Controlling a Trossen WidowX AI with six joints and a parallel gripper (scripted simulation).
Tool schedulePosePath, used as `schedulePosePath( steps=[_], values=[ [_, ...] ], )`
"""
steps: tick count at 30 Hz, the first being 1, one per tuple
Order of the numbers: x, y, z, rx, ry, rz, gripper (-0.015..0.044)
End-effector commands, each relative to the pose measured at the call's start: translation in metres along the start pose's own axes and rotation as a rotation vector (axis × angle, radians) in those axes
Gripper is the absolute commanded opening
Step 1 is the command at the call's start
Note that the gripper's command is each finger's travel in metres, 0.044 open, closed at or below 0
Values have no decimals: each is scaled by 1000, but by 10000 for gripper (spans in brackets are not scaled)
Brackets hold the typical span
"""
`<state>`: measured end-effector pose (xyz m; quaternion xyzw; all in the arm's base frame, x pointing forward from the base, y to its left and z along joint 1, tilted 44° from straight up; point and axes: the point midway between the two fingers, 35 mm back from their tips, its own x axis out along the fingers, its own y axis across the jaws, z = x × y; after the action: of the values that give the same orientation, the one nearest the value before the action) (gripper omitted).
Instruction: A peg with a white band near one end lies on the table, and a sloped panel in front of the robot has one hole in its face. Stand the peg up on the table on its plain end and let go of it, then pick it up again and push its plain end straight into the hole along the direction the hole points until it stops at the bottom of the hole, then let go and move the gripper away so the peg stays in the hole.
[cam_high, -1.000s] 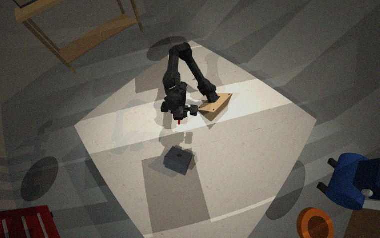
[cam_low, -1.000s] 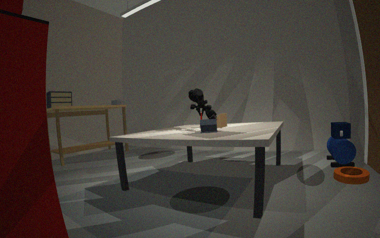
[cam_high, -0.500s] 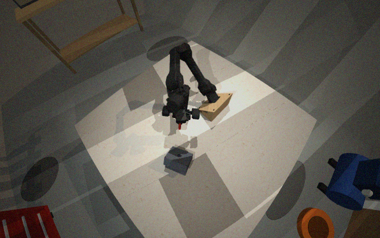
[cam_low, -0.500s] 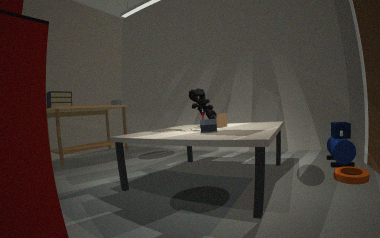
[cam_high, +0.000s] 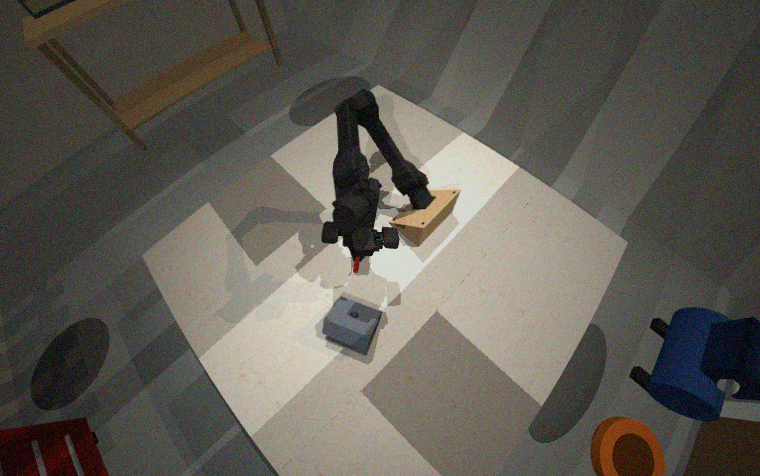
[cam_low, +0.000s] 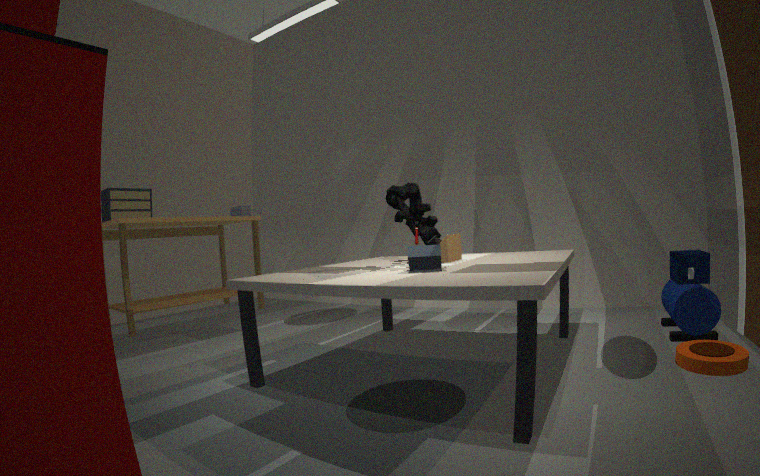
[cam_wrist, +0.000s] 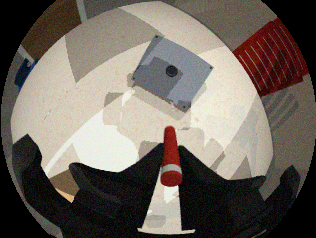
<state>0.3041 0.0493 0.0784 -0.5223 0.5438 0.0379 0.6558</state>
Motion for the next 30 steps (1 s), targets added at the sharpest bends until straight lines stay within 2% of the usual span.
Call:
schedulePosePath(
  steps=[1,30],
  values=[
    [2,4,8,-22,-27,-7,0],
    [13,13,47,-100,-152,-63,0]
  ],
)
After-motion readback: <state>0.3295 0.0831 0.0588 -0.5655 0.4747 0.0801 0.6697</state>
